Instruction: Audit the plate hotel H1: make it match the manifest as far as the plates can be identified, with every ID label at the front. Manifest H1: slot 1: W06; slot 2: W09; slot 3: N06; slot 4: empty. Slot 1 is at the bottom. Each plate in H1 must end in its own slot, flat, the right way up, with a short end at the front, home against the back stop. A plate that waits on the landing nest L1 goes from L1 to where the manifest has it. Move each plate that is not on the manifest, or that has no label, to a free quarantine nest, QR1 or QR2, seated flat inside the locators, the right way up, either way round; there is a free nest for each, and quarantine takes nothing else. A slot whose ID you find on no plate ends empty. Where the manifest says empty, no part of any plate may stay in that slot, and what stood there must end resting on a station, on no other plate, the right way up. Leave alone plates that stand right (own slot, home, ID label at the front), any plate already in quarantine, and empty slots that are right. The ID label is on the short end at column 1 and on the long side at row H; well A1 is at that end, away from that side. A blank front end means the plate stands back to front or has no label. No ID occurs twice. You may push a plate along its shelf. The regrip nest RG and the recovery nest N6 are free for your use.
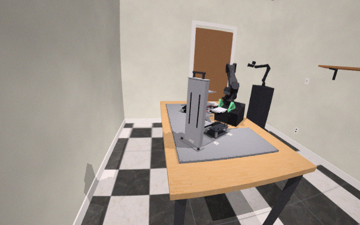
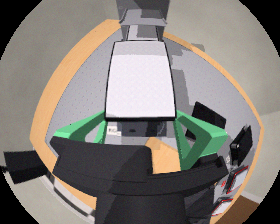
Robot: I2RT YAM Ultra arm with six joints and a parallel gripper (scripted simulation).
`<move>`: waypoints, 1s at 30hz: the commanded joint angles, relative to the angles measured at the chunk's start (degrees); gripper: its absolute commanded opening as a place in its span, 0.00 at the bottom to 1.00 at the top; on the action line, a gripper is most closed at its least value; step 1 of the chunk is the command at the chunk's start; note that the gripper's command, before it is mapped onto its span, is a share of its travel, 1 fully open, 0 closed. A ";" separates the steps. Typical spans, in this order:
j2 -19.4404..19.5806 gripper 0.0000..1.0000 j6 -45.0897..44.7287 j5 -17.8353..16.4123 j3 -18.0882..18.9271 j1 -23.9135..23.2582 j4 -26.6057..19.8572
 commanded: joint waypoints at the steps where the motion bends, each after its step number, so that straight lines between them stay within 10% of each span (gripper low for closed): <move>1: -0.29 0.86 0.54 1.35 -1.20 -0.20 1.63; 30: 2.74 0.86 -0.28 1.03 -3.45 -0.77 6.48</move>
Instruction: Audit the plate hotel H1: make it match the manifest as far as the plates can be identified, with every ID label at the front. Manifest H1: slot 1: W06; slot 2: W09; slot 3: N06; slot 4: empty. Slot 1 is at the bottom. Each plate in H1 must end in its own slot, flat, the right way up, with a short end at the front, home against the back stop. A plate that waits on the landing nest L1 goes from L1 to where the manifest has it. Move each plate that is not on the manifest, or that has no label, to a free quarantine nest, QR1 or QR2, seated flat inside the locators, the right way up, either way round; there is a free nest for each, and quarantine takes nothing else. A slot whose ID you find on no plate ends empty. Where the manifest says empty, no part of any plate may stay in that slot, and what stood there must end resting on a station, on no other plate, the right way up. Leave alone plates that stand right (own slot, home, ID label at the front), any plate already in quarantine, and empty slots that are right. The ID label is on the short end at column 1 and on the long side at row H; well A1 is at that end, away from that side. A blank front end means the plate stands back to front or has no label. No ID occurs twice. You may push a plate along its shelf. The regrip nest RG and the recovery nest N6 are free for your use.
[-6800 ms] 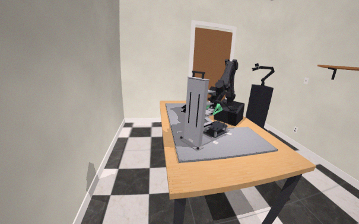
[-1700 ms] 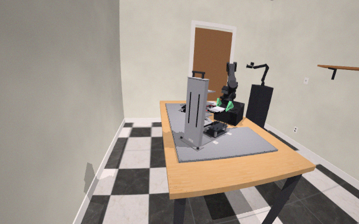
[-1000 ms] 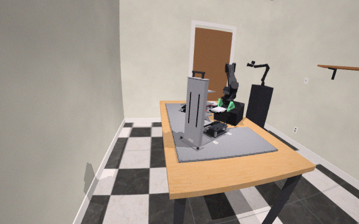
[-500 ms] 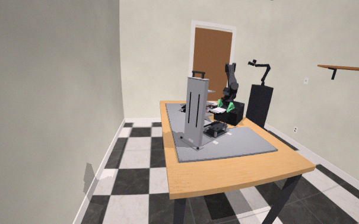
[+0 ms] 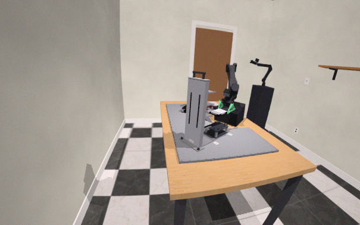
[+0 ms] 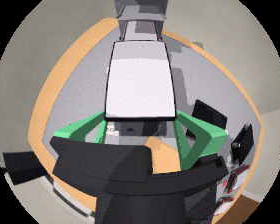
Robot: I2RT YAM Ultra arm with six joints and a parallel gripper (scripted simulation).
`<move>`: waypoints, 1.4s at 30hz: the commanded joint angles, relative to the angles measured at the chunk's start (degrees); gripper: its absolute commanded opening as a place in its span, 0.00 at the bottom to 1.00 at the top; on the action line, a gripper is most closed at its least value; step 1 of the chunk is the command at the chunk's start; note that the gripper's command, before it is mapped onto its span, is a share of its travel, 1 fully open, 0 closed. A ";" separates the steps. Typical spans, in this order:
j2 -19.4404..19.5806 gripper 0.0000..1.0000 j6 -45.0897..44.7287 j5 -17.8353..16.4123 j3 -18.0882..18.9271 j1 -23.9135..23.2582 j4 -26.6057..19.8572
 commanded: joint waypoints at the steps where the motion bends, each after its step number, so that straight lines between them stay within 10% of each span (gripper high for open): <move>1: 0.14 0.86 -0.31 0.74 -1.22 -0.49 2.25; 42: 5.66 0.86 -0.72 -0.08 -3.64 -1.07 10.16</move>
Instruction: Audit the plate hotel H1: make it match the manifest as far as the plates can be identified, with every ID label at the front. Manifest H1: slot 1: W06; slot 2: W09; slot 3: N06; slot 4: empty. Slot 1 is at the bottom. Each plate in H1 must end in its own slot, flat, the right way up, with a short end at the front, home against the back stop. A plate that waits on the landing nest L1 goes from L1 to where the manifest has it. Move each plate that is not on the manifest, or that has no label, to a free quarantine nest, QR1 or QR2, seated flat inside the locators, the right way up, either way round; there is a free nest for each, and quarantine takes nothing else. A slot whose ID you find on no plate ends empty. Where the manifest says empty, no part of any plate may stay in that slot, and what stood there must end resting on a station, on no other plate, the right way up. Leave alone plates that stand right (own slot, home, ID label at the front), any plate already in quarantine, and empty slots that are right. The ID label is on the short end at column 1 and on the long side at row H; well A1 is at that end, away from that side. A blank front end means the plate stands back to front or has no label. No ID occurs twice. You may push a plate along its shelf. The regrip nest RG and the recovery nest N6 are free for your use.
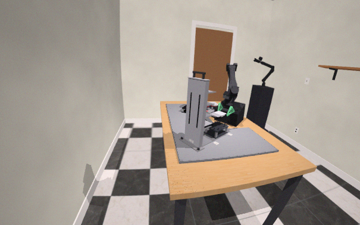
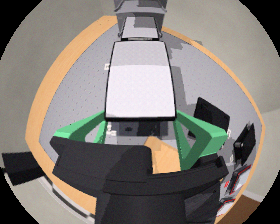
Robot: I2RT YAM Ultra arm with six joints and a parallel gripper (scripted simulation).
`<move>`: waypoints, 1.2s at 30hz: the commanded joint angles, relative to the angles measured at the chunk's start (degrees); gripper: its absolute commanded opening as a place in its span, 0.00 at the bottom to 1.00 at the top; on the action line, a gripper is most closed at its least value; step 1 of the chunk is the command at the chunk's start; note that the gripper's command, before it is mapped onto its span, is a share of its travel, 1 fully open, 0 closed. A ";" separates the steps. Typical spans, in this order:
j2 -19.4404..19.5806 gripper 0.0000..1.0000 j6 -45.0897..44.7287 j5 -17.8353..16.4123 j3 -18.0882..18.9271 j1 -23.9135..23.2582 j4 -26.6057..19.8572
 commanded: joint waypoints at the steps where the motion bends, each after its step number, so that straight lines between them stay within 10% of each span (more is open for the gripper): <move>1: 0.70 0.86 -0.31 0.05 -0.40 -0.48 1.97; 36: 4.20 0.86 -0.60 -0.30 -3.30 -0.68 9.65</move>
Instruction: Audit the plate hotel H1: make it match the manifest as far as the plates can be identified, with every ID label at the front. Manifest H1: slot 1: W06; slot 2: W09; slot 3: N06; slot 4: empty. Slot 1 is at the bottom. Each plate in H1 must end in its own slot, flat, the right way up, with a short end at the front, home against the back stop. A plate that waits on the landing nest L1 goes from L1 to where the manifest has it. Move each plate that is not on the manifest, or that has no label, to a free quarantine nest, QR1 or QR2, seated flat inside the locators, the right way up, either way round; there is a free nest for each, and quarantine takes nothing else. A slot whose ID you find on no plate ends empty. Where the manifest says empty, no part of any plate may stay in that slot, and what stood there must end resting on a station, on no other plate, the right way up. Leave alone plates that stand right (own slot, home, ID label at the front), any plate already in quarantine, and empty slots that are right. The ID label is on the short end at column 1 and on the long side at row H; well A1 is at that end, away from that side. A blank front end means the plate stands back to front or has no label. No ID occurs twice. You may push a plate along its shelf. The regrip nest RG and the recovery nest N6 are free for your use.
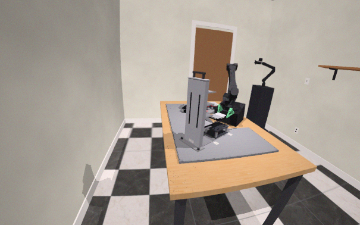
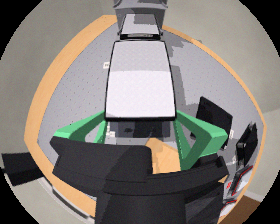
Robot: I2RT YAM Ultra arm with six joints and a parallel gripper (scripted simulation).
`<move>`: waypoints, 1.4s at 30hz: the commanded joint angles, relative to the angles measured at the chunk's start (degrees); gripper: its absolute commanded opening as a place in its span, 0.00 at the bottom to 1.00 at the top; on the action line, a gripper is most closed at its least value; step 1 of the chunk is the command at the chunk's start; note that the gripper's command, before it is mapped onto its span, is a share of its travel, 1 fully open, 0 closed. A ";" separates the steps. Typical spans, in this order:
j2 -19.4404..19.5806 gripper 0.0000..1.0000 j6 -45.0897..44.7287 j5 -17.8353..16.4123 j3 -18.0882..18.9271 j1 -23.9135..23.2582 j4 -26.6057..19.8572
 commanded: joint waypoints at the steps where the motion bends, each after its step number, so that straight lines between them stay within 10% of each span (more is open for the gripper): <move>1: 0.21 0.86 -0.29 0.07 -1.30 -0.15 2.10; 42: 7.93 0.86 -0.62 -0.34 -3.50 -0.95 11.36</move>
